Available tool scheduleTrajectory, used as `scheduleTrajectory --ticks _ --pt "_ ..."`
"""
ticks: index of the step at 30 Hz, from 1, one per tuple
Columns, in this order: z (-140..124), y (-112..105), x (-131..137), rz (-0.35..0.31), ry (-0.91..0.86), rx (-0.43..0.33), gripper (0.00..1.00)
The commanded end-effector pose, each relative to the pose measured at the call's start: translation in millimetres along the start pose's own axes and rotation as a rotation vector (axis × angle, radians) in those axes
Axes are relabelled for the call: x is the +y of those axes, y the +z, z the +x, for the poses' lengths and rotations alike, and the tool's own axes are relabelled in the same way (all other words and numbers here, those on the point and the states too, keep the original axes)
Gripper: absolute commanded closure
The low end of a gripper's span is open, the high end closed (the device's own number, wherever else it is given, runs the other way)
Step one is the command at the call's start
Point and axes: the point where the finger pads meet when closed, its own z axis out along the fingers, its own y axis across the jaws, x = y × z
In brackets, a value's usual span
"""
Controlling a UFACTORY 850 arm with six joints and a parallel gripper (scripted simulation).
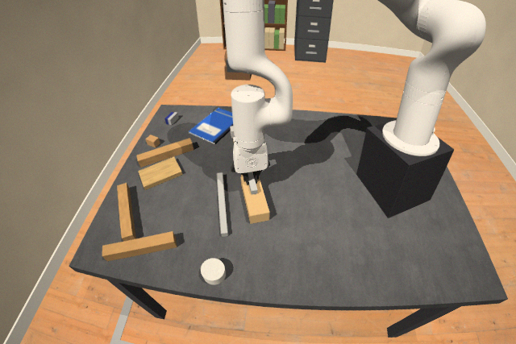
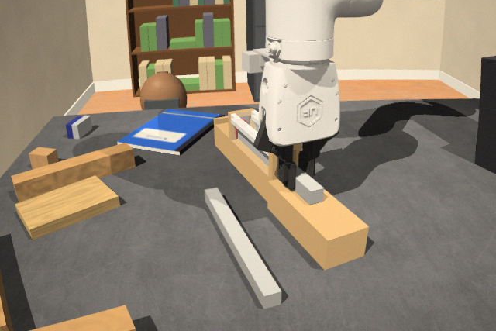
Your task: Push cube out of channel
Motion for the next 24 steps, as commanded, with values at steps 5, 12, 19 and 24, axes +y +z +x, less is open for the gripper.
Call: scheduleTrajectory --ticks 5,12,19,24 --pt "6.3 -0.7 -1.2 -0.001 0.0 0.0 1.0" --pt "7.1 -0.7 -1.2 -0.001 0.0 0.0 1.0" --pt "7.2 -0.7 -1.2 -0.001 0.0 0.0 1.0" --pt "7.2 -0.7 -1.2 -0.001 0.0 0.0 1.0"
